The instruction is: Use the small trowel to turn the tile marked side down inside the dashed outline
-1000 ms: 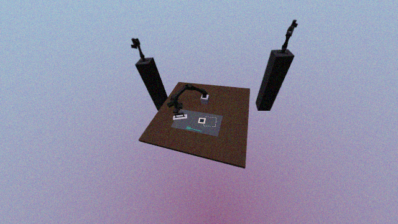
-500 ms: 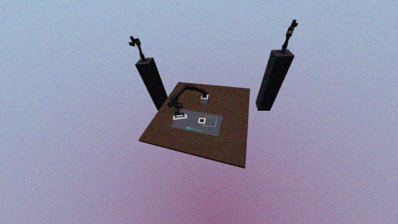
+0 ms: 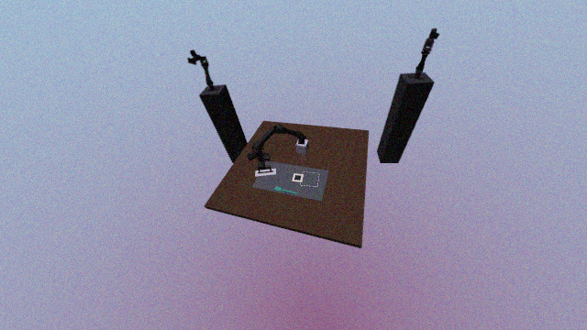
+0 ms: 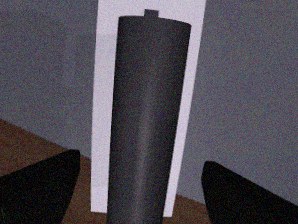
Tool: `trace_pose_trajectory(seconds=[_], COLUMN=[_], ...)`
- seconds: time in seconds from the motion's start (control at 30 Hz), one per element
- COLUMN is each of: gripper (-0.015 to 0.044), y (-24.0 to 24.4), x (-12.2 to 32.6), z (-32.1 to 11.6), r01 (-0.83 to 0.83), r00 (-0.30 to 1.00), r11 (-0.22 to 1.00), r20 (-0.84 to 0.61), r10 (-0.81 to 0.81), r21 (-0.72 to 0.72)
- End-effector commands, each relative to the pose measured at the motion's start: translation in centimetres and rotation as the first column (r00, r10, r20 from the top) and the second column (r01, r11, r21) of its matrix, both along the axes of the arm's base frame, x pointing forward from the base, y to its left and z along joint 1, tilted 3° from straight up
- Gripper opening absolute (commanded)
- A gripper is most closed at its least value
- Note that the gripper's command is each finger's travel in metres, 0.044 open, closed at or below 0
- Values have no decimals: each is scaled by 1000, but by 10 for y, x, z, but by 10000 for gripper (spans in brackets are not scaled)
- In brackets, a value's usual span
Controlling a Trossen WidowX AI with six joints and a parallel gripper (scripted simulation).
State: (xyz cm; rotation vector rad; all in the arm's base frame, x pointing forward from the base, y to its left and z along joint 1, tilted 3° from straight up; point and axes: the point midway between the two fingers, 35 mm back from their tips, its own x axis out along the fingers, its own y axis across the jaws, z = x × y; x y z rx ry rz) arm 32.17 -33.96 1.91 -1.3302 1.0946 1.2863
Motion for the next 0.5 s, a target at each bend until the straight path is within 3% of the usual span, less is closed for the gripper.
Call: trace_pose_trajectory(seconds=[0.0, 0.33, 0.47], gripper=[270, 270, 165], y=[1, 1, 1], x=[0, 0, 0], z=[-7, -21, -21], r01=[-5, -6, -6], r00=[1000, 1000, 1000], r11=[1000, 1000, 1000], r20=[-3, -2, -2], r10=[5, 6, 6], r21=[3, 3, 3])
